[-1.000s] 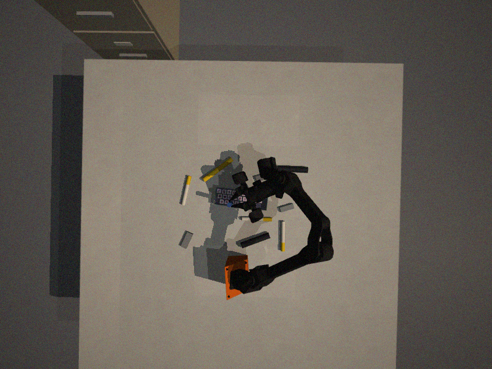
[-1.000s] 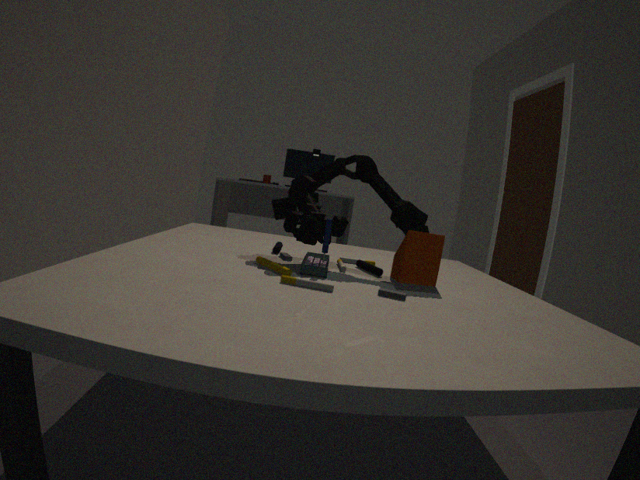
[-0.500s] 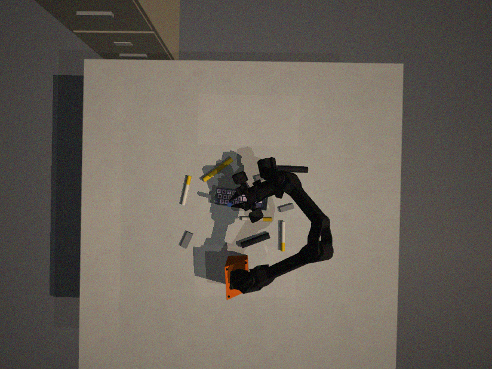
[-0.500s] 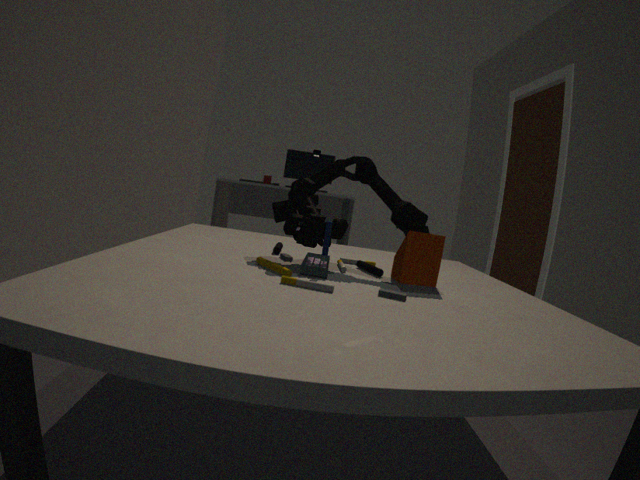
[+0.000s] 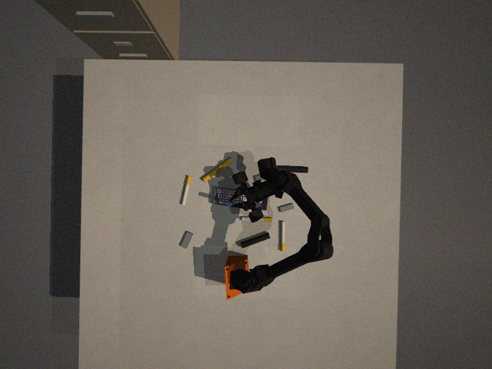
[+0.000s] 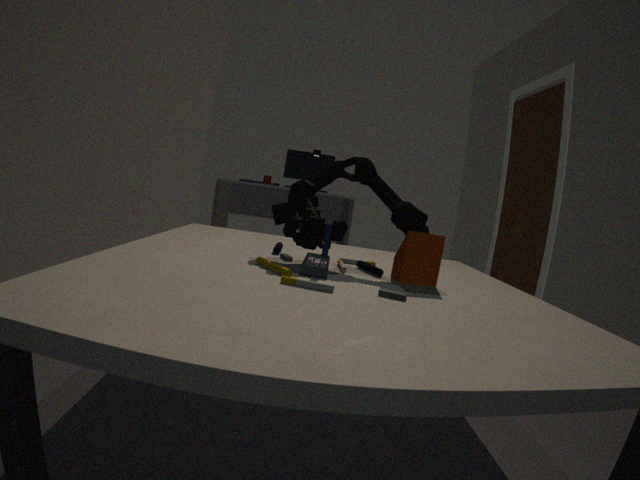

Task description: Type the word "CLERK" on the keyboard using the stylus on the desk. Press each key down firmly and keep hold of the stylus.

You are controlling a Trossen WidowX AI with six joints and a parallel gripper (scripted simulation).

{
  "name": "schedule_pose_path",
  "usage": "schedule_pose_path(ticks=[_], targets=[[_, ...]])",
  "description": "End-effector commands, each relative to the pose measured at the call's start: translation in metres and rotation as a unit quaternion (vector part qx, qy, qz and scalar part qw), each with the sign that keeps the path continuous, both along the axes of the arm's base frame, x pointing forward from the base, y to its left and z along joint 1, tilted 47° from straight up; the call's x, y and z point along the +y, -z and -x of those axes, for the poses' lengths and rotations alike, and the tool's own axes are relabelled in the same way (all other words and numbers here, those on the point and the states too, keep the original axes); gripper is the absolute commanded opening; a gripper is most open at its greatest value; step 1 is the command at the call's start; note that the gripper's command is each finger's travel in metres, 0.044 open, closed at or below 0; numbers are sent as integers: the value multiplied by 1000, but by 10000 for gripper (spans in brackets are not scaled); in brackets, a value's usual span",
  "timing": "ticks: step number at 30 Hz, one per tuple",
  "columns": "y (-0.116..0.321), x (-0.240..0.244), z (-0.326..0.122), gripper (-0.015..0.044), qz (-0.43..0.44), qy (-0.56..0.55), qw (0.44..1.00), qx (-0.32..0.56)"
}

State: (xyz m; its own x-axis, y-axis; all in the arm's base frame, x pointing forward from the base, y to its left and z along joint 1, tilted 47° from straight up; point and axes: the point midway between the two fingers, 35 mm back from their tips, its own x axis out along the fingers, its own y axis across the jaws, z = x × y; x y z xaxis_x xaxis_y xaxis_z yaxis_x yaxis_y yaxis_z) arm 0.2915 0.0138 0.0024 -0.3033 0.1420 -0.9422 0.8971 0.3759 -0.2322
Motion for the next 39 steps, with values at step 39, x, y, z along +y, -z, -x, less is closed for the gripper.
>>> schedule_pose_path(ticks=[39], targets=[[-42,13,-9,0,2,-3,1000,-1]])
